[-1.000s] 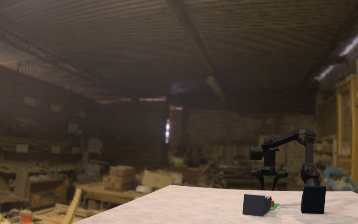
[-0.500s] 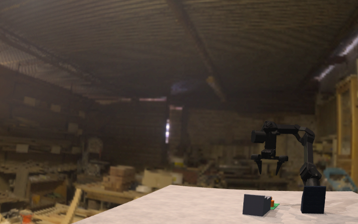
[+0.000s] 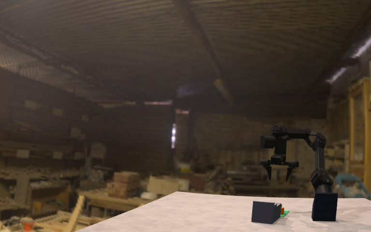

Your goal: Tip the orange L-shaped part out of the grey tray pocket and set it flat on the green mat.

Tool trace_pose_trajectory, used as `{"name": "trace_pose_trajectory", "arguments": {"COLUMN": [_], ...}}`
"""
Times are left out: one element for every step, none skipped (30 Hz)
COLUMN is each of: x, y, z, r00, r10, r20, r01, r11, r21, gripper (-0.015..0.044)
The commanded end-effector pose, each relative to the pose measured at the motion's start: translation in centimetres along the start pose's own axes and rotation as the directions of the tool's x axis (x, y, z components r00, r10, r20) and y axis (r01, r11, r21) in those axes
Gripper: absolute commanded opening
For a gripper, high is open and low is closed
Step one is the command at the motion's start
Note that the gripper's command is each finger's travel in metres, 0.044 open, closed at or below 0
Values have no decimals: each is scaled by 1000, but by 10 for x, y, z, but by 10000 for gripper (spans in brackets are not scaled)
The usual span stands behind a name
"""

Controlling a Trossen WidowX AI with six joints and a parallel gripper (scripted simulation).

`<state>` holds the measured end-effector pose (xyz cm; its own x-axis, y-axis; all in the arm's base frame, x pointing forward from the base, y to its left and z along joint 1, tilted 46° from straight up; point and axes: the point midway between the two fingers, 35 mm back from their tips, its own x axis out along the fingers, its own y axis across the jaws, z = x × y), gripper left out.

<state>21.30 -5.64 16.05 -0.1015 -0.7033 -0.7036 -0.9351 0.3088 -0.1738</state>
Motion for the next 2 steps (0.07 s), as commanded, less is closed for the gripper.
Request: {"name": "trace_pose_trajectory", "arguments": {"x": [0, 0], "y": [0, 0], "z": [0, 0], "r00": [1000, 1000], "r10": [-1, -1], "r20": [0, 0], "r01": [1, 1], "r11": [1000, 1000], "r21": [-6, -6], "gripper": [400, 400]}}
